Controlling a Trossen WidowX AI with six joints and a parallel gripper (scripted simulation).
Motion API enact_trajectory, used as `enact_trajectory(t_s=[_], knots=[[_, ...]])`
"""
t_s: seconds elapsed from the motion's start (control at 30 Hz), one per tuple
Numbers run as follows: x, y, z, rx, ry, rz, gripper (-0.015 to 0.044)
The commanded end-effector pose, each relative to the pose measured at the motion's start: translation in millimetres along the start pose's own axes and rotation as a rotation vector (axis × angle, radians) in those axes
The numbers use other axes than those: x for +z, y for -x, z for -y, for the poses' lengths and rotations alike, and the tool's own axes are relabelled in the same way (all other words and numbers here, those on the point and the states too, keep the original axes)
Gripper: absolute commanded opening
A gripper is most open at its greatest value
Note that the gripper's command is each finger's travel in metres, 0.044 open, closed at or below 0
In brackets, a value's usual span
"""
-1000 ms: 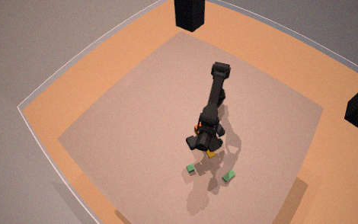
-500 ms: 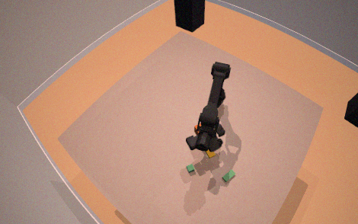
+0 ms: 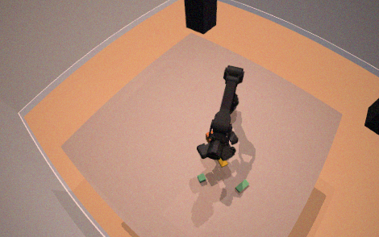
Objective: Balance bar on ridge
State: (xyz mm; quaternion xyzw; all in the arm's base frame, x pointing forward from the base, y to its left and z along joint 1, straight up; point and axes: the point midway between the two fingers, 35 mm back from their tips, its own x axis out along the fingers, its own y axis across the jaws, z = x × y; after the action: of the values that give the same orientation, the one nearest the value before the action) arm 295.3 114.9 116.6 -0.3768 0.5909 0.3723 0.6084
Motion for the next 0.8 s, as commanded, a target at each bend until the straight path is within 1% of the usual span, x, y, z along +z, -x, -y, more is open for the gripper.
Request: enact_trajectory(t_s=[0.0, 0.63, 0.77], knots=[[0.0, 0.0, 0.0, 0.0, 0.0, 0.0, 0.0], [0.0, 0.0, 0.0, 0.0, 0.0, 0.0, 0.0], [0.0, 0.0, 0.0, 0.0, 0.0, 0.0, 0.0105]])
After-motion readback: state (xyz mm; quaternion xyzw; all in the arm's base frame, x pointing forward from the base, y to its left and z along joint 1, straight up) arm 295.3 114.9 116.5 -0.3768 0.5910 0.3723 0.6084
